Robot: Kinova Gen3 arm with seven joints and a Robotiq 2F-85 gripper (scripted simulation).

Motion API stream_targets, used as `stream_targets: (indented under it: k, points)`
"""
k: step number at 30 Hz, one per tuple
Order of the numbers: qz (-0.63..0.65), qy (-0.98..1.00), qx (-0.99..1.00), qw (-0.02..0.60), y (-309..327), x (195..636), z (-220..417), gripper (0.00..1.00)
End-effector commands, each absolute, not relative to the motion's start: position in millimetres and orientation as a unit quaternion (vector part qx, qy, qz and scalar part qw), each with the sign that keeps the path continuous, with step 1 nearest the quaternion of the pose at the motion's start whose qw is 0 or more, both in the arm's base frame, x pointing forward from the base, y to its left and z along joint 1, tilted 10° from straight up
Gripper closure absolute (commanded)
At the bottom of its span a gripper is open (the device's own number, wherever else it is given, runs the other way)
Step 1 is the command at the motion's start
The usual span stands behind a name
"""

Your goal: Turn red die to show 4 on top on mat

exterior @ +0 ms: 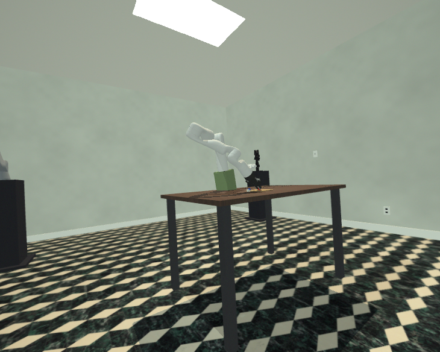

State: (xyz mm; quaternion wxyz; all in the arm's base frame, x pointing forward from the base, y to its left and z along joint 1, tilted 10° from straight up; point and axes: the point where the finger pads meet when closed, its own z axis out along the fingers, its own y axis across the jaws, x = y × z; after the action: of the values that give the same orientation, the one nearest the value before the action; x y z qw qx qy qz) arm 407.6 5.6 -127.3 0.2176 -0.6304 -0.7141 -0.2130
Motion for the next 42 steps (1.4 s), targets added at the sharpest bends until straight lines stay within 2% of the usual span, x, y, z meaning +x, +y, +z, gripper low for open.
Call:
stream_targets:
  k: [1,2,6,7,9,10,42]
  points:
    - [-0.213,-0.714,-0.63,0.217,5.6,408.1,-126.6,0.77]
    - [-0.213,-0.714,-0.63,0.217,5.6,408.1,-126.6,0.73]
    - [-0.213,-0.714,-0.63,0.217,5.6,408.1,-126.6,0.73]
    - [-0.213,-0.714,-0.63,0.217,5.6,408.1,-126.6,0.69]
    - [-0.213,-0.714,-0.63,0.217,5.6,408.1,-126.6,0.69]
    - [-0.213,-0.714,-0.63,0.217,5.6,408.1,-126.6,0.49]
    - [-0.213,-0.714,-0.63,0.217,8.8,407.1,-106.7,0.49]
